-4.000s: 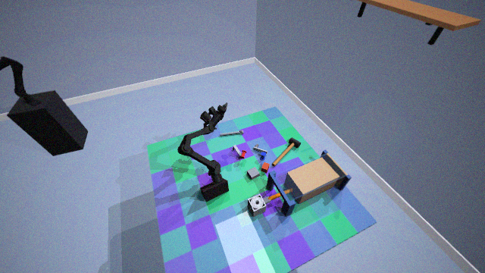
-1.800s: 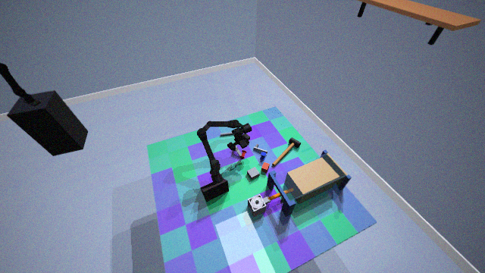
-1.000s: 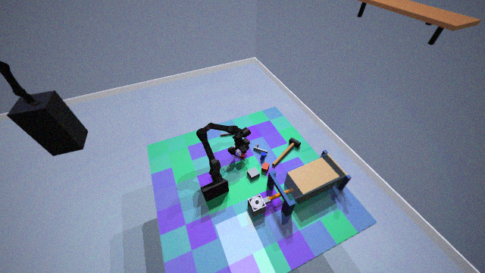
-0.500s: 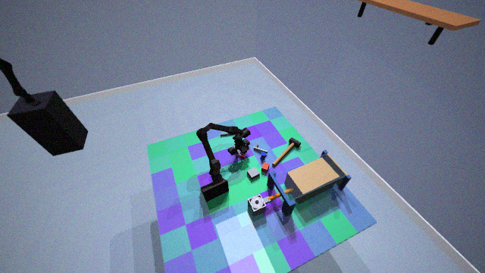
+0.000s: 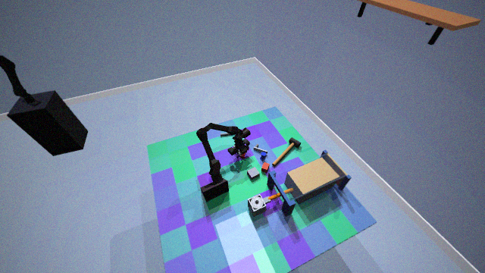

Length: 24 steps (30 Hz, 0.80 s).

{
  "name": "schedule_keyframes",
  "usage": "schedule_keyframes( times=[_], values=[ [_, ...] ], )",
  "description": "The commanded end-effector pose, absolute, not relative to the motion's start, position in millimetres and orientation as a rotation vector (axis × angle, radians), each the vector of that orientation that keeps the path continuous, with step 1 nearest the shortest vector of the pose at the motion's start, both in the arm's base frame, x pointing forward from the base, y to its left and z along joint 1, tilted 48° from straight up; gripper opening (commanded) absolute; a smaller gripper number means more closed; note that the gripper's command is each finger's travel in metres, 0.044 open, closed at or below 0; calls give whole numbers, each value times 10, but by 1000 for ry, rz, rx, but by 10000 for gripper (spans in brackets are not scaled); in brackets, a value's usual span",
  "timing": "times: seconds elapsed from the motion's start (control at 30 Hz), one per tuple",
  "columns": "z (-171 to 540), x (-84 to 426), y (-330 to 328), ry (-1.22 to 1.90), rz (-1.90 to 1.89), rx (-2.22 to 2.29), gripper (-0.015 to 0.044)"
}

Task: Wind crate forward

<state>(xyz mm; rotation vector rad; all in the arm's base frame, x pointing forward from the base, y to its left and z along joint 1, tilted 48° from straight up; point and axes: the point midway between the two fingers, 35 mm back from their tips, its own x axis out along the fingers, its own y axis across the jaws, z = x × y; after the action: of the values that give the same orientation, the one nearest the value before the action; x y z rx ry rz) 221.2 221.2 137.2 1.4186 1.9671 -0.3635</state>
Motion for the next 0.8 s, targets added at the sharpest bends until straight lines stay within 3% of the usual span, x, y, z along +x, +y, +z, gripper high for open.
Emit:
schedule_keyframes(
  times=[0.0, 0.37, 0.77],
  values=[
    [1377, 2216, 2215, 1966, -358, 1418, 0],
    [2138, 2430, 1362, 2010, -405, 1504, 0],
    [1998, 2596, 1170, 1979, -486, 1552, 0]
  ],
)
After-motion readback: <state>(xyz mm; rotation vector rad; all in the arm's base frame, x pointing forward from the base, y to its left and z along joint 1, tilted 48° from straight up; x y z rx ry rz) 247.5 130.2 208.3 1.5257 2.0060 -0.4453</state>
